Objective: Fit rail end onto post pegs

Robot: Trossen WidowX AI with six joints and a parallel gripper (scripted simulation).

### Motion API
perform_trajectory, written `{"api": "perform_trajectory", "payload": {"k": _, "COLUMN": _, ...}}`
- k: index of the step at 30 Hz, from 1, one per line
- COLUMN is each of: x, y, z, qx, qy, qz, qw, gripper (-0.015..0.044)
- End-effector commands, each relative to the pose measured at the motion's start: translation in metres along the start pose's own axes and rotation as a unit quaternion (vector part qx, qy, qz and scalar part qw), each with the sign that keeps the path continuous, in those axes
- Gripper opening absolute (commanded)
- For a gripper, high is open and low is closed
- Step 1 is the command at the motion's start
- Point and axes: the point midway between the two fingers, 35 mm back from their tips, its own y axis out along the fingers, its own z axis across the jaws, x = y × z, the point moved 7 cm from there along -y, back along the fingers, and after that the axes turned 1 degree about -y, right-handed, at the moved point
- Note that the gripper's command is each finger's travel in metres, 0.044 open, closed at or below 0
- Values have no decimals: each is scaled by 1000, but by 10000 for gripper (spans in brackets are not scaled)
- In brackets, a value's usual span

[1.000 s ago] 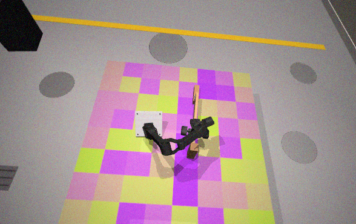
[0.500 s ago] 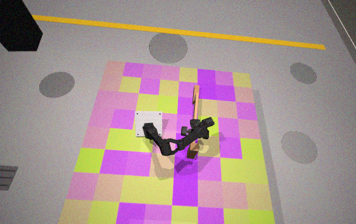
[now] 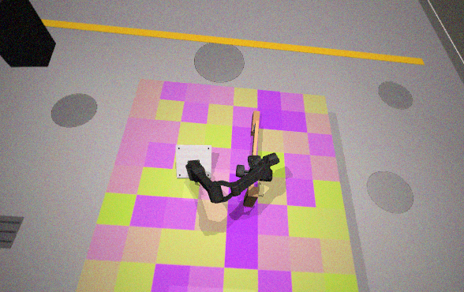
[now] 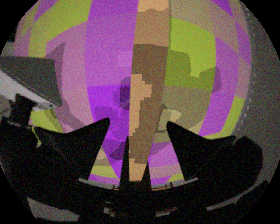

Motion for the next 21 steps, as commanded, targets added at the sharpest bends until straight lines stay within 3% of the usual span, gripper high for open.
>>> {"api": "perform_trajectory", "payload": {"k": 1, "x": 0, "y": 0, "z": 0, "qx": 0, "qy": 0, "qz": 0, "qw": 1000, "gripper": 440}}
{"api": "perform_trajectory", "payload": {"k": 8, "x": 30, "y": -30, "z": 0, "qx": 0, "qy": -2, "qz": 0, "qw": 1000, "gripper": 440}}
{"api": "perform_trajectory", "payload": {"k": 21, "x": 30, "y": -30, "z": 0, "qx": 0, "qy": -2, "qz": 0, "qw": 1000, "gripper": 440}}
